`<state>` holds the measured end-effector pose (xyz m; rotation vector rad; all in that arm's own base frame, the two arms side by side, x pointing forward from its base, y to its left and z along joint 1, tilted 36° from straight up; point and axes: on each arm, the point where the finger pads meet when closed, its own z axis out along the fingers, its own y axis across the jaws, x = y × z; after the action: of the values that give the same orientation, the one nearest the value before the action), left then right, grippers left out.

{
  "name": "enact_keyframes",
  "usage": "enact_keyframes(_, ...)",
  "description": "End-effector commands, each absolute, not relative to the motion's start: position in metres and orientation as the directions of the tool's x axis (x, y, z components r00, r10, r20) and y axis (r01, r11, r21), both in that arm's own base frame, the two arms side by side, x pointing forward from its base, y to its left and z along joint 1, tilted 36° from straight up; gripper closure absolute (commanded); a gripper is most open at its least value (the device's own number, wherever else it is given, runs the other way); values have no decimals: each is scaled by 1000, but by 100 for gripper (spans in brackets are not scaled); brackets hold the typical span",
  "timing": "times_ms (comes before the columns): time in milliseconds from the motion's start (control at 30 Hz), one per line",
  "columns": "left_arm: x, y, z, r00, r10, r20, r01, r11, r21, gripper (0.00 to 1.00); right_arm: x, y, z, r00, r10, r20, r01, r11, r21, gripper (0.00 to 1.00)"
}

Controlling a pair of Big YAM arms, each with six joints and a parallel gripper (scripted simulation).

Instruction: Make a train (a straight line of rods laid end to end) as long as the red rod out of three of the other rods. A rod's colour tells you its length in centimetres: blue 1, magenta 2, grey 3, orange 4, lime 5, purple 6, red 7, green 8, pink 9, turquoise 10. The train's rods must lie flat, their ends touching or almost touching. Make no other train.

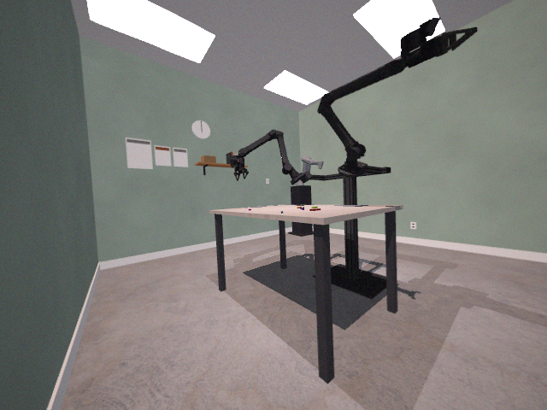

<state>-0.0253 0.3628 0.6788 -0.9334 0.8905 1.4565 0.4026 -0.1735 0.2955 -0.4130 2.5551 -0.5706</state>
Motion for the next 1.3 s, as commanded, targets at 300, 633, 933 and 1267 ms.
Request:
enact_keyframes(300, -46, 341, 685, -58, 412, -909, -991, -136, 2, 0, 407, -175, 312, -823, -390, -412, -168, 861, -479, 0)
enact_keyframes(633, -50, 336, 687, -62, 417, -907, -989, -147, 0, 0, 407, -175, 312, -823, -390, -412, -168, 861, -479, 0)
enact_keyframes(933, -50, 336, 687, -63, 418, -906, -989, -148, 0, 0, 413, -167, 289, -826, -420, -377, -217, 853, -475, 0)
enact_keyframes(1267, -50, 336, 687, -63, 418, -906, -989, -148, 0, 0, 449, -118, 224, -744, -633, -214, -476, 727, -495, 0)
